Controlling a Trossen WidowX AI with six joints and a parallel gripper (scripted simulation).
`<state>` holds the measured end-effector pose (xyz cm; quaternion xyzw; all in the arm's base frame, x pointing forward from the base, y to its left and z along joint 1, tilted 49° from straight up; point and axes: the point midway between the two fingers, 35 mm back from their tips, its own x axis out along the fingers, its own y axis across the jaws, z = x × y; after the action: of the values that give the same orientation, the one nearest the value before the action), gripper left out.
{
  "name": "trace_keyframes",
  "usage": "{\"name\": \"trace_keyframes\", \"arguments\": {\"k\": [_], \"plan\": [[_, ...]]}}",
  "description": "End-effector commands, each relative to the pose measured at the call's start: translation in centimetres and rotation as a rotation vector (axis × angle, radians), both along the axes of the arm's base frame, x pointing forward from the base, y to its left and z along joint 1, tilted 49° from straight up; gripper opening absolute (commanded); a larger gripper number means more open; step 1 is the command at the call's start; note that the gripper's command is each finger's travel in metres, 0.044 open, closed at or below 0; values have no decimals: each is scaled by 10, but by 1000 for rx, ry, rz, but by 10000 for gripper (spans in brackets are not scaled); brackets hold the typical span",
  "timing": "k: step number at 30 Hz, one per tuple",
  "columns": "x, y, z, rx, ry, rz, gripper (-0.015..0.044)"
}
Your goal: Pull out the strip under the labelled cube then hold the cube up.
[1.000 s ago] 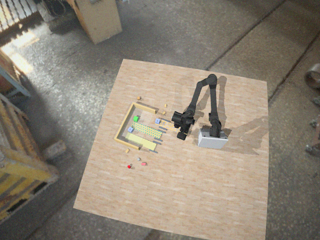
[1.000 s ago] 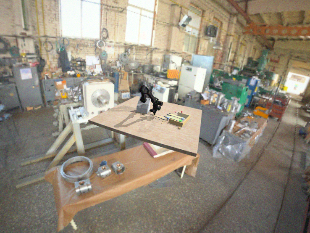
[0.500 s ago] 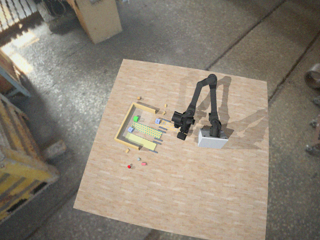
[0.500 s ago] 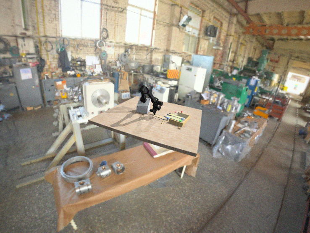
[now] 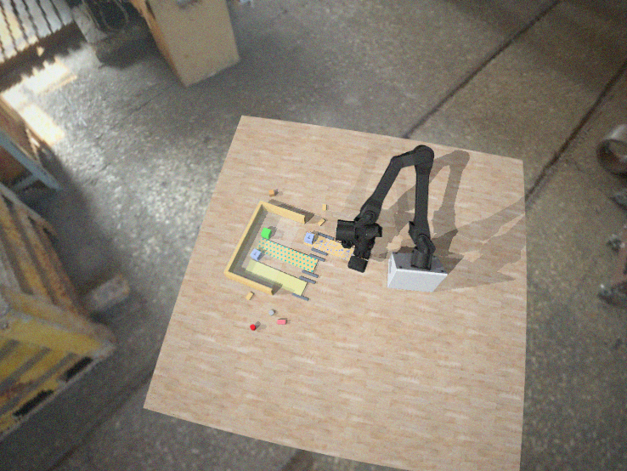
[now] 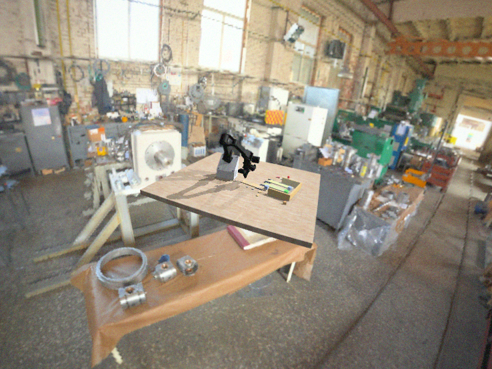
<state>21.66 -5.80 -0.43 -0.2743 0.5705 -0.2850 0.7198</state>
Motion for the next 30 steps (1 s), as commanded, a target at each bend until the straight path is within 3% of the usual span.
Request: {"name": "trace_keyframes", "arguments": {"k": [1,14,30], "plan": [[16,2,5,-15,36,39,105],[61,10,18,-16,38,44,440],[118,22,34,-15,35,44,440]]}}
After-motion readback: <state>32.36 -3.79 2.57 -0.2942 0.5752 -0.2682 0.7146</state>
